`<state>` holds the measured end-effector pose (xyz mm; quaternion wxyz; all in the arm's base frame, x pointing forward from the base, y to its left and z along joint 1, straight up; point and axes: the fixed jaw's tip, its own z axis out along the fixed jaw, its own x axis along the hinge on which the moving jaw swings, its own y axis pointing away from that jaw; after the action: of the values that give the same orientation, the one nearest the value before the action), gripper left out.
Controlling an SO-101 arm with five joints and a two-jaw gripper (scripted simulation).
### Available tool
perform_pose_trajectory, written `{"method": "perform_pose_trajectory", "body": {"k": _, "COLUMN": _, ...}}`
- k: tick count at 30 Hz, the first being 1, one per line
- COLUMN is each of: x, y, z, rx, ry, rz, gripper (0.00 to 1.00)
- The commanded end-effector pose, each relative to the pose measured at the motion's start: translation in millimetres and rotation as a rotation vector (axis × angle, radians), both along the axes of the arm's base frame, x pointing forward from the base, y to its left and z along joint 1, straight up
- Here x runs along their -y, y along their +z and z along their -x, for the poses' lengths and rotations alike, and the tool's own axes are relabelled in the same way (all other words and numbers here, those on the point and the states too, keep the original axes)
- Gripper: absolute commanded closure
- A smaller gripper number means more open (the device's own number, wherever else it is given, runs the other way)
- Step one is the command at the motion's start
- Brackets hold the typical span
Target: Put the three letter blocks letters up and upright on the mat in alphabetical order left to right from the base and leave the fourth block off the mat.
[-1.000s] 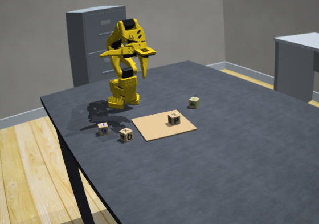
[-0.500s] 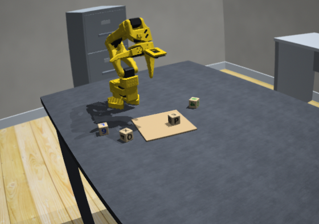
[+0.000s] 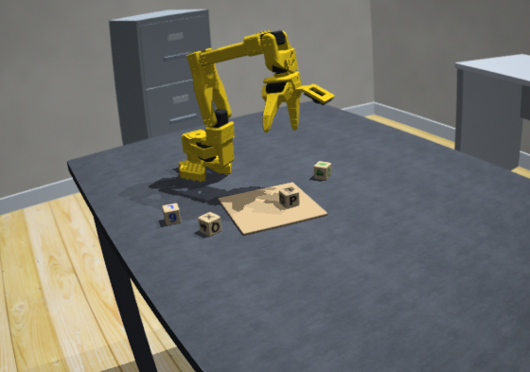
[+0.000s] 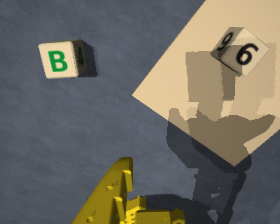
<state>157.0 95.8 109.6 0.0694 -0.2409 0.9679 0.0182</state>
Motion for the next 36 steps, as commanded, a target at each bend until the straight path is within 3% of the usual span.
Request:
{"method": "perform_pose_trajectory", "body": {"k": 1, "x": -32.8, "y": 1.2, "z": 1.6, "rx": 0.010, "ry": 0.121, "rz": -0.012, "gripper": 0.52}}
{"method": "perform_pose_trajectory", "body": {"k": 14, "x": -77.2, "y": -19.5, "z": 21.3, "rx": -0.060, "ry": 0.306, "rz": 0.040, "gripper": 0.67}}
{"method": "perform_pose_trajectory", "body": {"k": 36, "x": -79.3, "y": -20.7, "z": 22.7, "rx": -0.063, "ry": 0.316, "rz": 0.043, "gripper": 0.68}}
